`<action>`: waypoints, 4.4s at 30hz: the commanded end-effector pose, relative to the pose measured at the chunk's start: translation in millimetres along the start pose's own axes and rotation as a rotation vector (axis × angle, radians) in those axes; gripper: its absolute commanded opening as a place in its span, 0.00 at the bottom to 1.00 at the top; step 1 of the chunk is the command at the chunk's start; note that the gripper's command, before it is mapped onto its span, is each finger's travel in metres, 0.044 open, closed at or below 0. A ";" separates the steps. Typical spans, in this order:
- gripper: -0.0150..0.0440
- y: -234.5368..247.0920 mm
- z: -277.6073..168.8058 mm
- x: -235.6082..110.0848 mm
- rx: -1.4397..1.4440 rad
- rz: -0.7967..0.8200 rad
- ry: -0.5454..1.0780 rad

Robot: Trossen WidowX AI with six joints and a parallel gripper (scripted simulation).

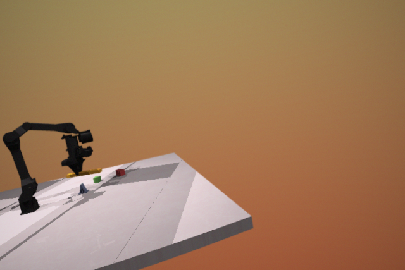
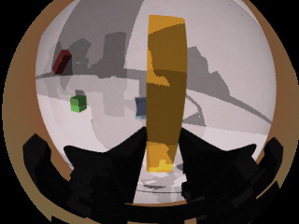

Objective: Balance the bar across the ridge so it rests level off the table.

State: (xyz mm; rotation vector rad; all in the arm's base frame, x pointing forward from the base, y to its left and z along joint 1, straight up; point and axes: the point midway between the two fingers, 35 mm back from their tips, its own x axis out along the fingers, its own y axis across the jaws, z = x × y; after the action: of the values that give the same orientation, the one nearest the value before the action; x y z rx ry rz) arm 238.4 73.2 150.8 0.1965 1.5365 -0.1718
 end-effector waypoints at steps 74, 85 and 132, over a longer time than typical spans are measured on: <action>0.25 22.8 -40.2 46.2 -0.101 -0.005 0.009; 0.25 22.8 -40.2 47.0 -0.101 -0.005 0.009; 0.25 22.8 -40.1 50.9 -0.101 -0.005 0.009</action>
State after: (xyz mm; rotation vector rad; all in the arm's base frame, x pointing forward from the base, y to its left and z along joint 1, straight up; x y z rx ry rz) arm 206.4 105.7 100.5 0.1168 1.5495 -0.0977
